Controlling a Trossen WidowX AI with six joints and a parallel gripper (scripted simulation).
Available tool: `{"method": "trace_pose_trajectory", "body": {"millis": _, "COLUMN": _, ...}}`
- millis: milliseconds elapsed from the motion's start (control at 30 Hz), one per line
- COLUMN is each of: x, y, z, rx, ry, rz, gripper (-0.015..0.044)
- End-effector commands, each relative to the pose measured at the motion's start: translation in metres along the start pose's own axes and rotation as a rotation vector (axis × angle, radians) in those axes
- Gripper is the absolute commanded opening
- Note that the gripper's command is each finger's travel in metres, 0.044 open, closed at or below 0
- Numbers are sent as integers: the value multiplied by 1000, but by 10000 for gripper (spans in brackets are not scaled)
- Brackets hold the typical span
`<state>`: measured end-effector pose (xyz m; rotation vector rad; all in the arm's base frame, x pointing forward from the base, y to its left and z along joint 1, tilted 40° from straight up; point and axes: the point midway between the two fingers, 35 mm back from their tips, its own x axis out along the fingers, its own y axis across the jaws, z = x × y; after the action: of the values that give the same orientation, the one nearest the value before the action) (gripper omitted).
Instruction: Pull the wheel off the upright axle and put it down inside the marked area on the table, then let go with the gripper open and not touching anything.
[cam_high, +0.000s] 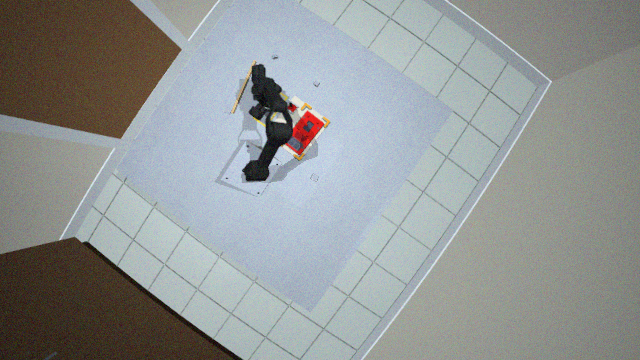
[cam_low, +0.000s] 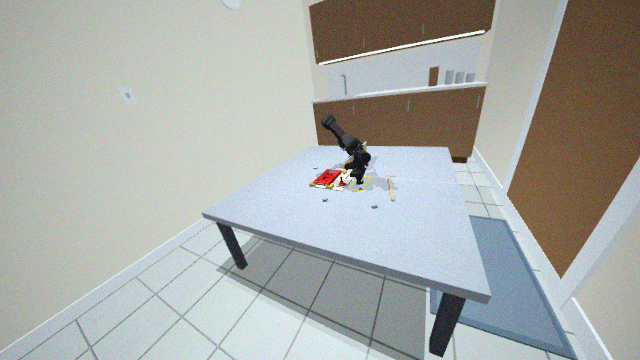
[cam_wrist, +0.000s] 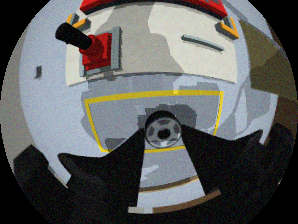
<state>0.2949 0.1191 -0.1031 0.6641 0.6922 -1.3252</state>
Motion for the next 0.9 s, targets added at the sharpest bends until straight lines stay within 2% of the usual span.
{"method": "trace_pose_trajectory", "body": {"millis": 0, "x": 4, "y": 0, "z": 0, "rx": -2, "ry": -2, "rz": 6, "gripper": 0}}
{"method": "trace_pose_trajectory", "body": {"millis": 33, "x": 4, "y": 0, "z": 0, "rx": -2, "ry": -2, "rz": 6, "gripper": 0}}
{"method": "trace_pose_trajectory", "body": {"millis": 400, "x": -1, "y": 1, "z": -1, "rx": 1, "ry": 2, "rz": 6, "gripper": 289}}
{"method": "trace_pose_trajectory", "body": {"millis": 667, "x": -58, "y": 1, "z": -2, "rx": -2, "ry": 1, "rz": 5, "gripper": 300}}
{"method": "trace_pose_trajectory", "body": {"millis": 800, "x": -59, "y": 1, "z": -1, "rx": -2, "ry": 1, "rz": 5, "gripper": 300}}
{"method": "trace_pose_trajectory", "body": {"millis": 867, "x": -57, "y": -4, "z": -1, "rx": -6, "ry": 4, "rz": 14, "gripper": 352}}
